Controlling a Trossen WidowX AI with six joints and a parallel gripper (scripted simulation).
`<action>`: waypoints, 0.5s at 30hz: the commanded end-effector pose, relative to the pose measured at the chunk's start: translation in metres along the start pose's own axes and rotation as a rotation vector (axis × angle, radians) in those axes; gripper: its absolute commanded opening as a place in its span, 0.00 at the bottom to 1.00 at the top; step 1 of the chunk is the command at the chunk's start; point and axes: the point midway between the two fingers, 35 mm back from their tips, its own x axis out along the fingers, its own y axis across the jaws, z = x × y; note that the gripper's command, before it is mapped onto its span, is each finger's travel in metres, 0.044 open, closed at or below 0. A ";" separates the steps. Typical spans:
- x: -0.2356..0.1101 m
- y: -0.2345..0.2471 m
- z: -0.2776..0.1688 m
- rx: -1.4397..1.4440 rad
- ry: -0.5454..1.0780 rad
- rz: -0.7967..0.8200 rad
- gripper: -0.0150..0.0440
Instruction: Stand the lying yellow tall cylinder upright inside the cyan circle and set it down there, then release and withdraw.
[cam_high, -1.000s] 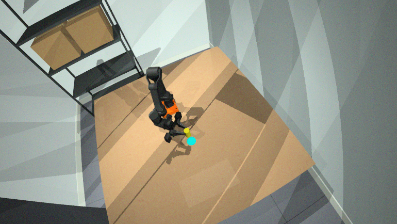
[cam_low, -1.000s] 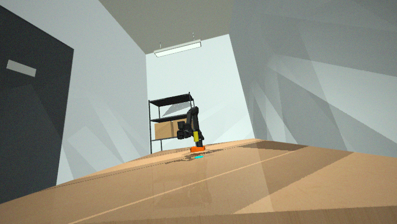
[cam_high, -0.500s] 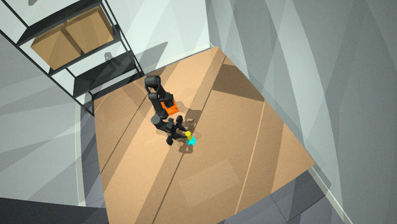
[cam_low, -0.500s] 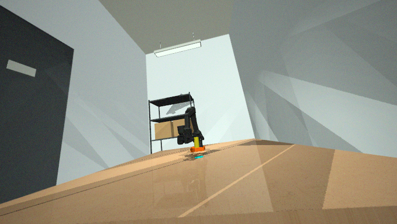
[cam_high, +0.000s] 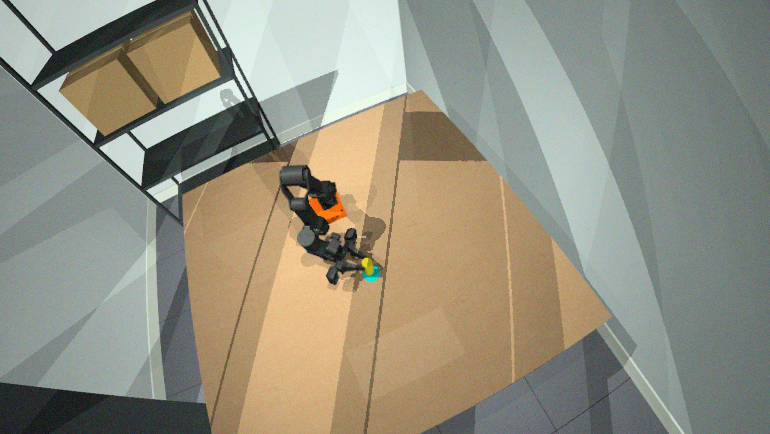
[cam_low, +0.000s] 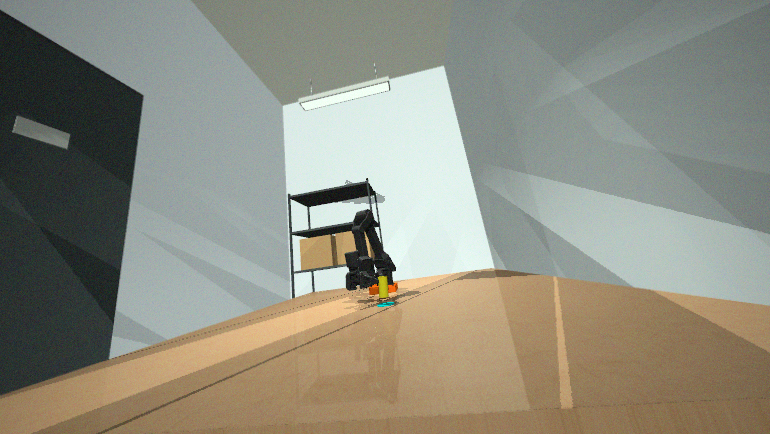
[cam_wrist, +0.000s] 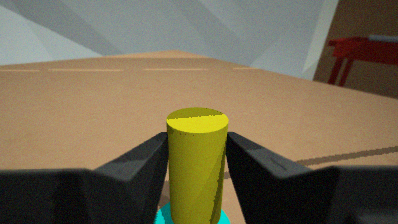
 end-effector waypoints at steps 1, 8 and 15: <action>0.000 0.000 -0.004 -0.010 0.001 -0.003 0.43; 0.005 0.003 -0.022 -0.010 0.024 0.005 0.43; 0.005 0.003 -0.022 -0.010 0.024 0.005 0.43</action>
